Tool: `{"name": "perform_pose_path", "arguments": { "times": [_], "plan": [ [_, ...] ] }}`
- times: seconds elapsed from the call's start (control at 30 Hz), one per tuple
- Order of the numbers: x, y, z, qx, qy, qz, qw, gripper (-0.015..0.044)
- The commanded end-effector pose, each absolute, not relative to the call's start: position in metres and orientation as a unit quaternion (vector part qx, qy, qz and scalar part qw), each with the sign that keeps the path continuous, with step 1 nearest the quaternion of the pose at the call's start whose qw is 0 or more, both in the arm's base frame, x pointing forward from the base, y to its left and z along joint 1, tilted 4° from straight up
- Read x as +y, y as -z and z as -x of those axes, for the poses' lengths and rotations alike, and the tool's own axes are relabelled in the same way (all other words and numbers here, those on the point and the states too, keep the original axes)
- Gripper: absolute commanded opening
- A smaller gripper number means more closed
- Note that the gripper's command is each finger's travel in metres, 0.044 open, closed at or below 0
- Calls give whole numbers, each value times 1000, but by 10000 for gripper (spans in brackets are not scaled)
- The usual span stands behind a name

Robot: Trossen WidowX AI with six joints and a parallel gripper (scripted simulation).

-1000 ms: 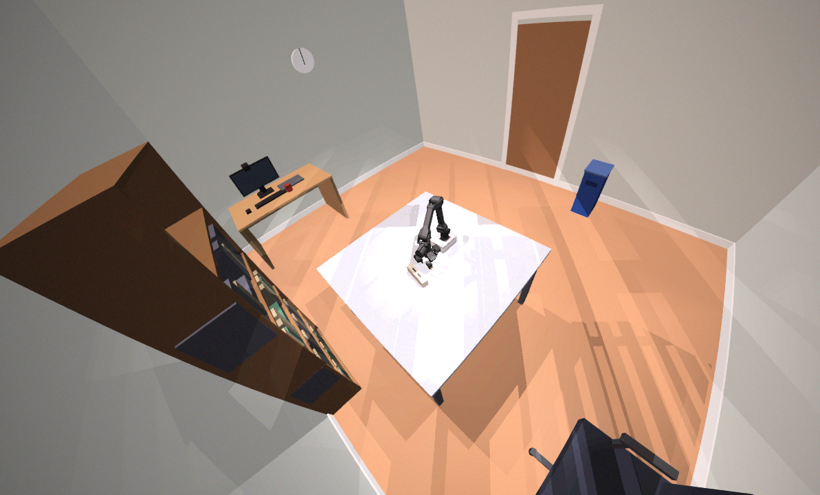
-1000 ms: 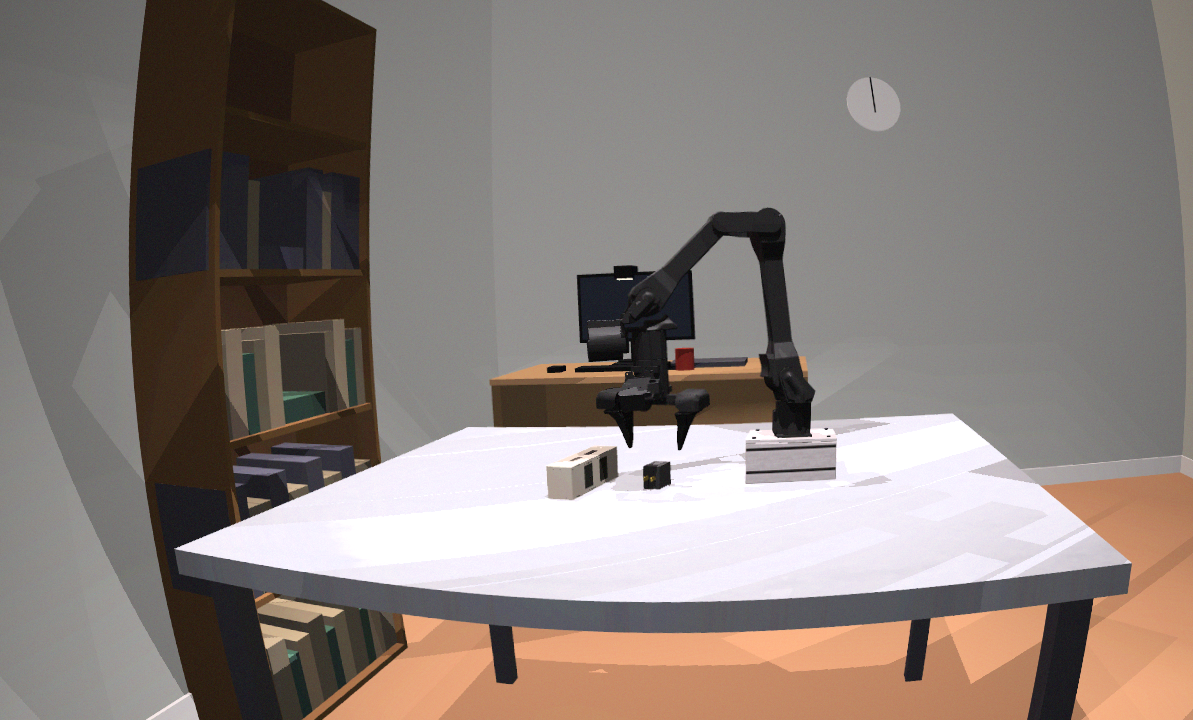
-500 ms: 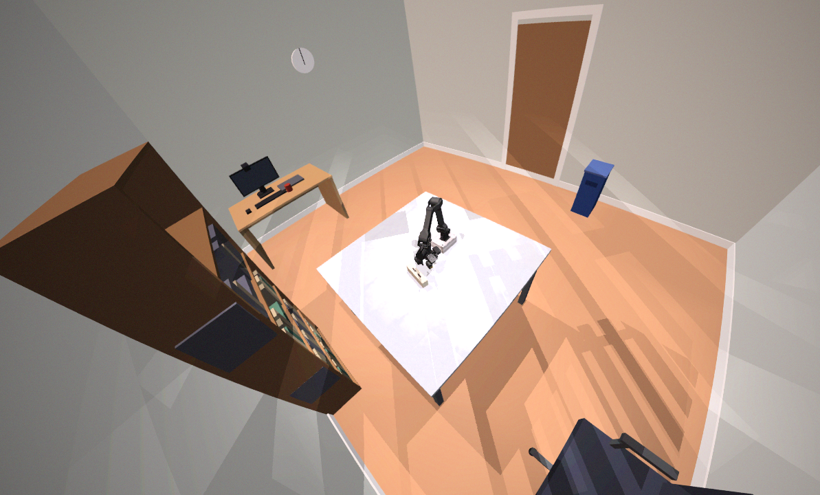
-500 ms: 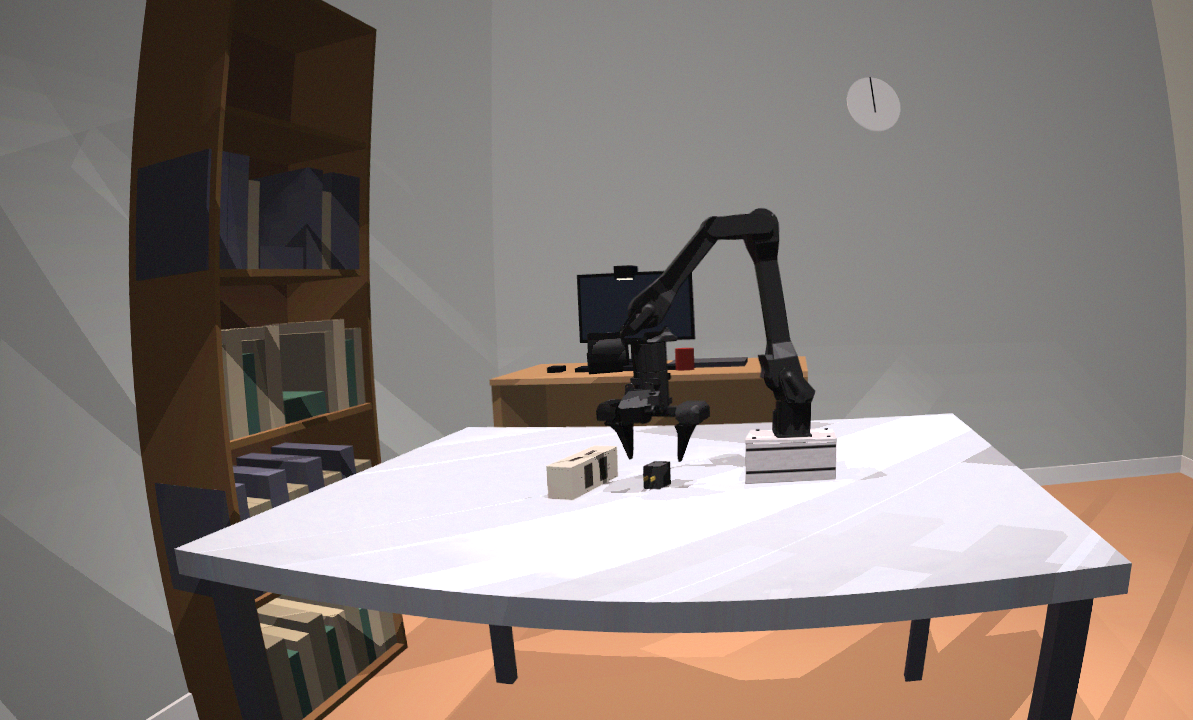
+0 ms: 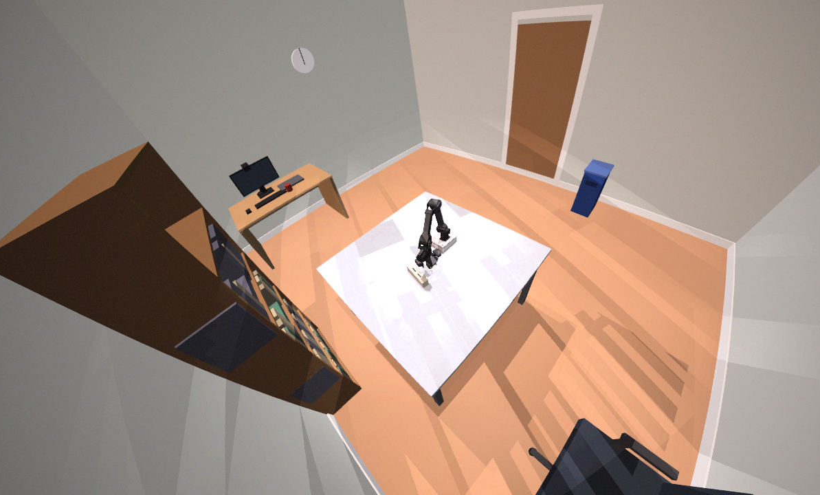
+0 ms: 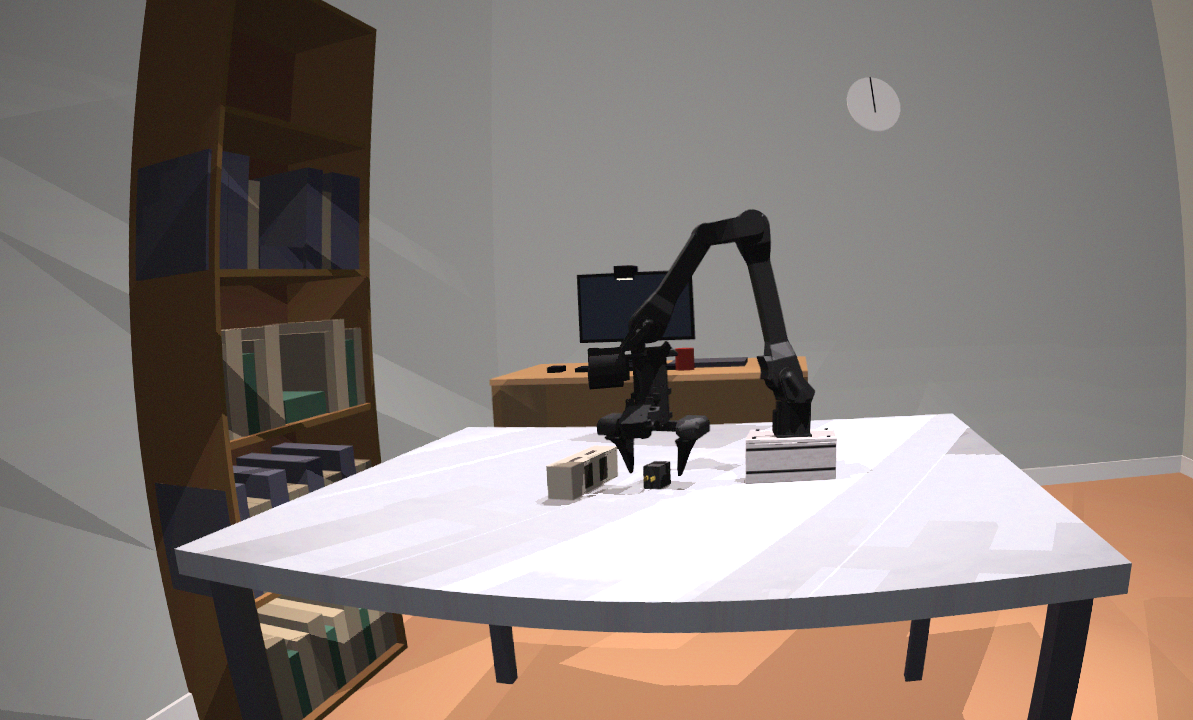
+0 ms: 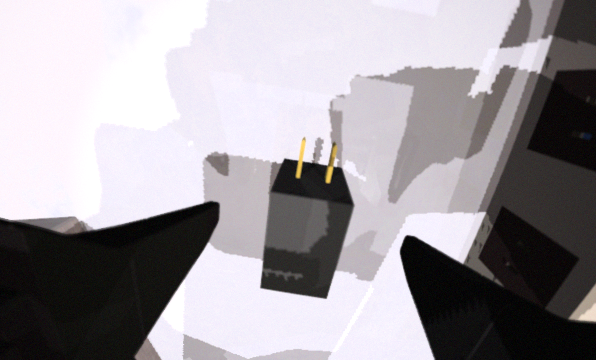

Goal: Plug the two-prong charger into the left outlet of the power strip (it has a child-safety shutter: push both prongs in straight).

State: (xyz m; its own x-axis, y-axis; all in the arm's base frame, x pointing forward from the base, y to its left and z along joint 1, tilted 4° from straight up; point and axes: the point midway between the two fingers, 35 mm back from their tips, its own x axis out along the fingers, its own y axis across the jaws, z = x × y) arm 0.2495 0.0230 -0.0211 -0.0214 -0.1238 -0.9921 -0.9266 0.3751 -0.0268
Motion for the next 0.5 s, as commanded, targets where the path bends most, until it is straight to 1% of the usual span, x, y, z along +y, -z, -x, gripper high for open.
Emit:
{"name": "perform_pose_path", "arguments": {
  "times": [0.0, 0.27, 0.47],
  "plan": [
    [22, 29, -247, 619, -365, 425, 551, 440],
    [22, 36, -246, 619, -365, 425, 551, 440],
    [22, 33, -248, 617, -362, 425, 554, 282]
  ]
}}
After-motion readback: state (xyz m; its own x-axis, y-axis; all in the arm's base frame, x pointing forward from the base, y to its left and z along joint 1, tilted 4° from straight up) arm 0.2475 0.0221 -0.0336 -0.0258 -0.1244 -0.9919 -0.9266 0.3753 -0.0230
